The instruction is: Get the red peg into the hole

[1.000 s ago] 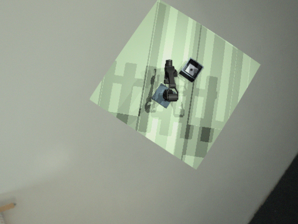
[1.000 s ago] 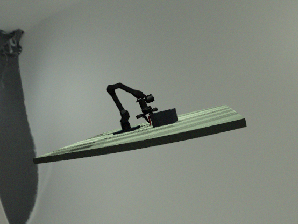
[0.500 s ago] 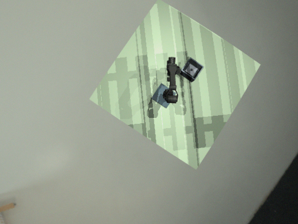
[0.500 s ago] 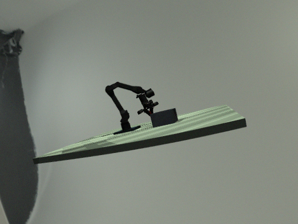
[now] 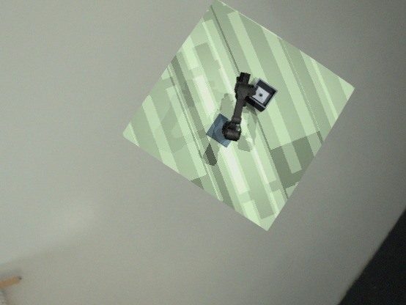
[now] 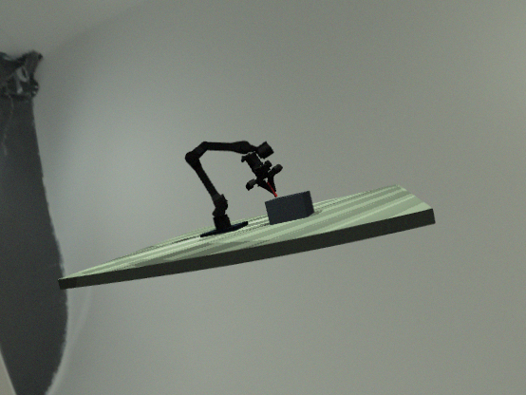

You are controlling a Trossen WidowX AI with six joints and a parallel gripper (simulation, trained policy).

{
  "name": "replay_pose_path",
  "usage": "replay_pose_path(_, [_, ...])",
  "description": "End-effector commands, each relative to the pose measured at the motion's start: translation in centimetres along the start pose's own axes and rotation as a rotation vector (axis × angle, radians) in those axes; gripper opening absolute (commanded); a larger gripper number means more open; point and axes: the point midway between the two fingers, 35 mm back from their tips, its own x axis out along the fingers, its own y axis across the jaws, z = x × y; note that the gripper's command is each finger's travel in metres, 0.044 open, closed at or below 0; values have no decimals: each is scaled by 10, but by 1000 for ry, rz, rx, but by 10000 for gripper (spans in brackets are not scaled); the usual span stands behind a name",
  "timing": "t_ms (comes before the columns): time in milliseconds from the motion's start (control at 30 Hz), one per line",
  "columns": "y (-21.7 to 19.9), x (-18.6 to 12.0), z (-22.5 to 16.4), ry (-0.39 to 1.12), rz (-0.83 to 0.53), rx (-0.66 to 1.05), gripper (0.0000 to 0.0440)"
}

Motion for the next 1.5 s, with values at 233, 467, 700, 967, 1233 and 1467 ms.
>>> replay_pose_path(233, [3, 4, 47, -64, -18, 46, 0])
replay_pose_path(467, [1, 10, 75, -96, -28, 82, 0])
replay_pose_path(700, [-2, 20, 100, -117, -39, 118, 0])
replay_pose_path(967, [-6, 35, 122, -117, -55, 151, 4])
replay_pose_path(1233, [-11, 53, 133, -89, -80, 167, 9])
replay_pose_path(1467, [-16, 74, 137, -59, -116, 158, 27])
